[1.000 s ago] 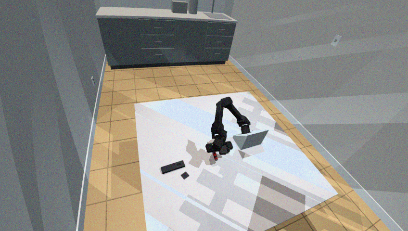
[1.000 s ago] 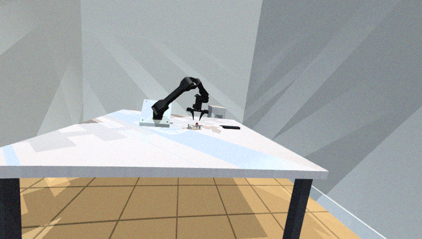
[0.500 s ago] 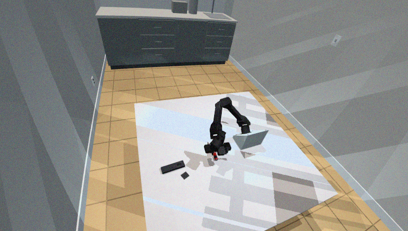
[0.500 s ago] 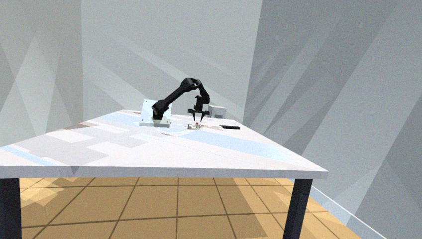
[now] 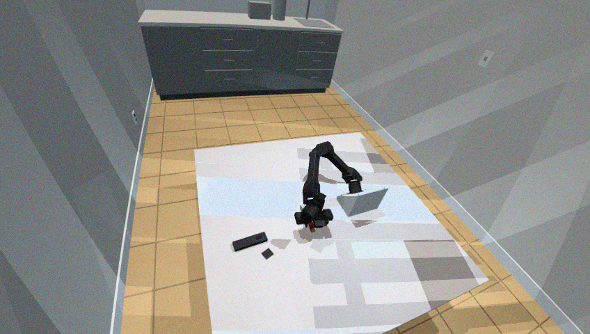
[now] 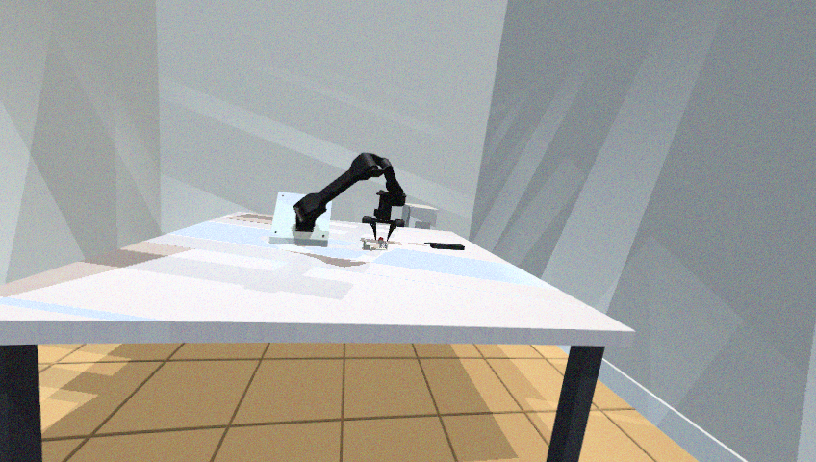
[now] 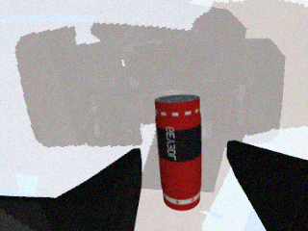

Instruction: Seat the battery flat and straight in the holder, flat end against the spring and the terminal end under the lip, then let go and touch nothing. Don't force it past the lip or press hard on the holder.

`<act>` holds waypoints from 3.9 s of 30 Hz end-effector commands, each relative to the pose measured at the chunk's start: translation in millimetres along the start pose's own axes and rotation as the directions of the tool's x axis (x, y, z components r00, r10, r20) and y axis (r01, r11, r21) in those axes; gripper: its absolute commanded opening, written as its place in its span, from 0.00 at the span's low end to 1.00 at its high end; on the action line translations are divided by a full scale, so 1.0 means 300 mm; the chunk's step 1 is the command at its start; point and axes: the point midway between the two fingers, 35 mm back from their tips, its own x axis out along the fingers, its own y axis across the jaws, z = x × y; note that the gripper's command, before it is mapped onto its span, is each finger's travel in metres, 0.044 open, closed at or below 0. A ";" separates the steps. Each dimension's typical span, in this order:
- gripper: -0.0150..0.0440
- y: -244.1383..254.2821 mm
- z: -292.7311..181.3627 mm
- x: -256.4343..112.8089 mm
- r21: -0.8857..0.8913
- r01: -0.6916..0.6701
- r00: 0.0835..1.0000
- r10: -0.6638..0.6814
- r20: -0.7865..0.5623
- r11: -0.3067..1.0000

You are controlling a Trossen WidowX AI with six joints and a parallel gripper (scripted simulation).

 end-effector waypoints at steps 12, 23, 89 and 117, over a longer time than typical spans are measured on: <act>0.45 0.009 -0.003 0.035 -0.010 -0.001 1.000 0.001 -0.008 1.000; 0.39 0.002 0.005 -0.006 0.009 0.015 1.000 -0.015 0.000 1.000; 0.39 0.097 -0.427 -0.073 0.970 0.009 0.948 0.307 -0.086 0.242; 0.39 0.075 -0.424 -0.028 0.971 0.012 0.864 0.486 -0.131 0.241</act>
